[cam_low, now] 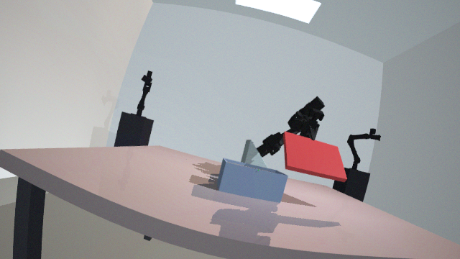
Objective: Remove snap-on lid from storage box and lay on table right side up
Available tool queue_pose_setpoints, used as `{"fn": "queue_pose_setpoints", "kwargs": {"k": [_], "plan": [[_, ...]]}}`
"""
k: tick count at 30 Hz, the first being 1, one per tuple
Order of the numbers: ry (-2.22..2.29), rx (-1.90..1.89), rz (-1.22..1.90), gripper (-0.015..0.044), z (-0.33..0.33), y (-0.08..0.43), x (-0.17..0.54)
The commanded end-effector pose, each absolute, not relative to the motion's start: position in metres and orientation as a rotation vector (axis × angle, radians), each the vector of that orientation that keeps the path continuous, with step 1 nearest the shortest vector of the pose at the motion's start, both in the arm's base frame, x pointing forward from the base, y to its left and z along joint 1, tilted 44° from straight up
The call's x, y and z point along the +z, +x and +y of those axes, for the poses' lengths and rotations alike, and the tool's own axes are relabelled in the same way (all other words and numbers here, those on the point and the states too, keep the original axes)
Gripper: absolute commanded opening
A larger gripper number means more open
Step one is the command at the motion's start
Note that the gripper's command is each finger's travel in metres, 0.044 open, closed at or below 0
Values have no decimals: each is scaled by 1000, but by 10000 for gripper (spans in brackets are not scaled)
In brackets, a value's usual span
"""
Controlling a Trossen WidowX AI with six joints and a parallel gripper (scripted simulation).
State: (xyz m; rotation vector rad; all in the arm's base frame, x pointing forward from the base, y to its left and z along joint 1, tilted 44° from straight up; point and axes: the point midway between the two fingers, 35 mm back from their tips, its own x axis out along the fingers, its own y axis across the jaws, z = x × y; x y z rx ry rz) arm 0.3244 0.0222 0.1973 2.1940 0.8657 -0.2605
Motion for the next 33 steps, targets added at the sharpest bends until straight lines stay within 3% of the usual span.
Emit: {"fn": "queue_pose_setpoints", "kwargs": {"k": [1, 33], "plan": [[2193, -249, 842, 0, 25, 325, 209], [2195, -246, 842, 0, 71, 313, 254]]}}
